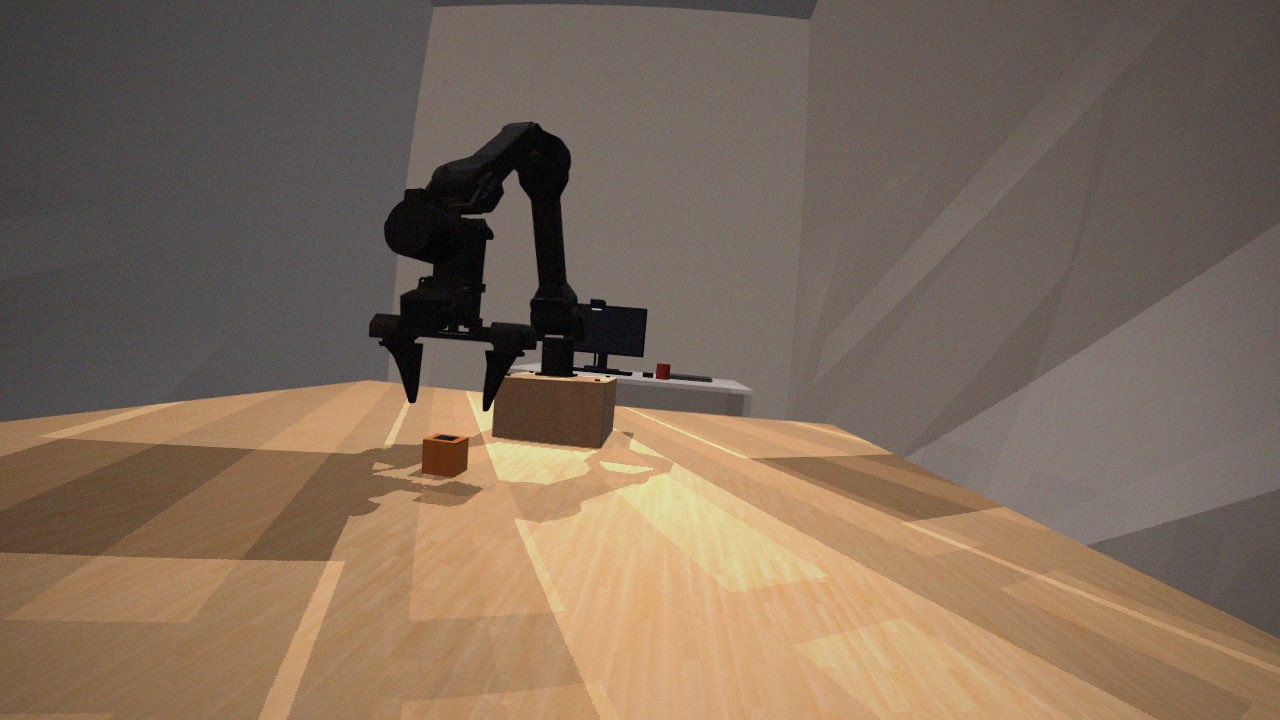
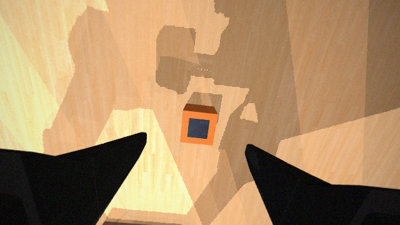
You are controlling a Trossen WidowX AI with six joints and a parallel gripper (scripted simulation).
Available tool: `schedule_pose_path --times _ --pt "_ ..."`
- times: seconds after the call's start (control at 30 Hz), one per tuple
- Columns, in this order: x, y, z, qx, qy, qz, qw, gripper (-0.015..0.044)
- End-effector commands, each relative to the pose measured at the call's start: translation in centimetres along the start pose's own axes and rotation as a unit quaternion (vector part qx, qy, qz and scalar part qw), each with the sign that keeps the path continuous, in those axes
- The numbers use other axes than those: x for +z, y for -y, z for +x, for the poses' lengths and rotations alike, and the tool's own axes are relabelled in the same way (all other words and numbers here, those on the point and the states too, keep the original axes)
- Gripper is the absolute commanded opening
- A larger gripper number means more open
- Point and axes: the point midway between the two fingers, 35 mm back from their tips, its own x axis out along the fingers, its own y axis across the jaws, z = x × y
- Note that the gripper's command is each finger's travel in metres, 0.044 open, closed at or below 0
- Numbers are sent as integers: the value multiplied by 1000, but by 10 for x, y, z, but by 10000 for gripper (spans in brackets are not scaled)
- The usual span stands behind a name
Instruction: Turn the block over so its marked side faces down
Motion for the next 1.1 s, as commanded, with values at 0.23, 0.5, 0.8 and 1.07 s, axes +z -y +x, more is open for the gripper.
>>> schedule_pose_path --times 0.23,0.5,0.8,1.07 --pt "-3 1 22 -2 -3 -4 1000 440" --pt "-3 1 35 -2 -3 -4 1000 440" --pt "-3 1 49 -2 -3 -4 1000 440" --pt "-3 1 55 -2 -3 -4 1000 361"
